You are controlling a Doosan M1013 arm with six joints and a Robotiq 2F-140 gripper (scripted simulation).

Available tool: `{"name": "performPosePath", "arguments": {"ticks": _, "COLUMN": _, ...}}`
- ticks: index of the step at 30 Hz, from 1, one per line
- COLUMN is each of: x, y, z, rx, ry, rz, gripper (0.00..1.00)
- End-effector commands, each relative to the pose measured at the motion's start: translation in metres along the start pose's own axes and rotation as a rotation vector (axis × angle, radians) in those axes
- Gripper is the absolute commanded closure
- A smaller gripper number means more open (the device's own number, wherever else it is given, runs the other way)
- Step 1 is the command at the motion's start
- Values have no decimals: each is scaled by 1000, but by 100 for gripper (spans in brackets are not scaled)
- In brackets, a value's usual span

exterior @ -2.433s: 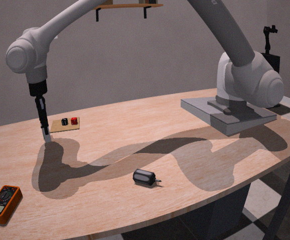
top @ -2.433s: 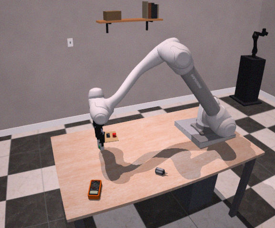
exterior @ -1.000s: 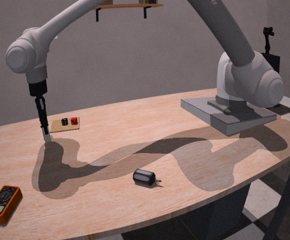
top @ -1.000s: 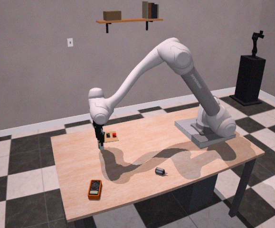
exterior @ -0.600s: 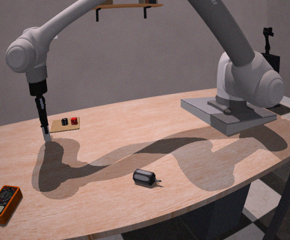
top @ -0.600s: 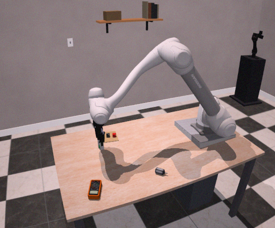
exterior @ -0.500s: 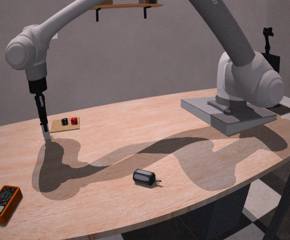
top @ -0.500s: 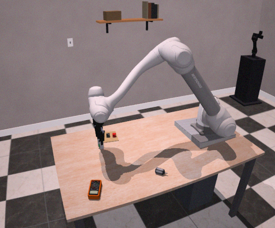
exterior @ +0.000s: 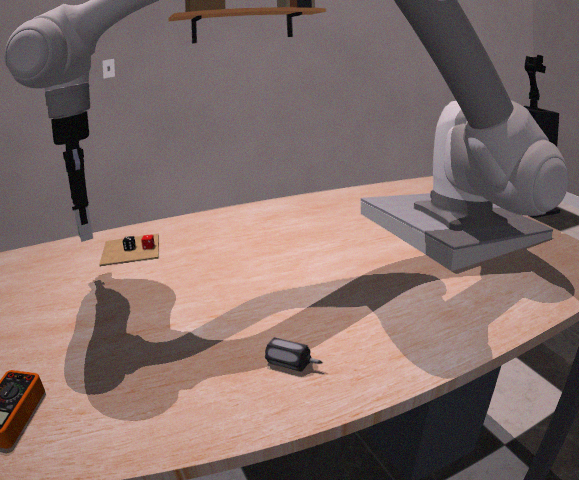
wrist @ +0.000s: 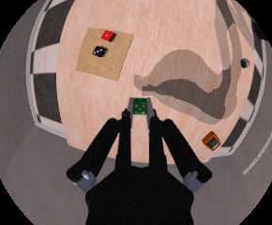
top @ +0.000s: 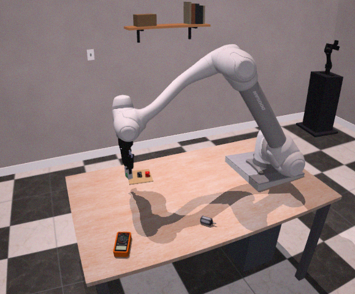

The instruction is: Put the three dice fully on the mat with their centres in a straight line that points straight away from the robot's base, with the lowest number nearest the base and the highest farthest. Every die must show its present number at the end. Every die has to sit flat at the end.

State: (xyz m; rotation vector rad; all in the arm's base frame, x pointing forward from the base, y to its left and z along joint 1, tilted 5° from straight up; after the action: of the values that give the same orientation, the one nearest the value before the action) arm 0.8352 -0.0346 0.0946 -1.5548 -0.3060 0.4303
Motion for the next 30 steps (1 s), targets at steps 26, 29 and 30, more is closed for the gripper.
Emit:
{"name": "performPosePath", "arguments": {"ticks": 26, "x": -95, "y": -11, "z": -114, "rx": 0, "ry": 521, "rz": -1, "gripper": 79}}
{"name": "performPosePath", "arguments": {"ticks": 29, "x": -95, "y": -11, "z": -114, "rx": 0, "ry": 521, "rz": -1, "gripper": 79}}
{"name": "performPosePath", "arguments": {"ticks": 30, "x": -95, "y": -11, "z": -114, "rx": 0, "ry": 521, "rz": -1, "gripper": 79}}
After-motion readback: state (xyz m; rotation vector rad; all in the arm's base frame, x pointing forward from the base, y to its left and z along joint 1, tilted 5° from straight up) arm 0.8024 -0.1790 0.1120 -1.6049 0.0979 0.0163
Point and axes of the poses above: the point where the finger pads meet when closed, its own y axis out along the fingers, its own z axis across the jaws, x = y × z, the point moved 6 cm from there along -y, back along the fingers, and after that the axes turned 10 degrees about -y, right-handed, at the moved point
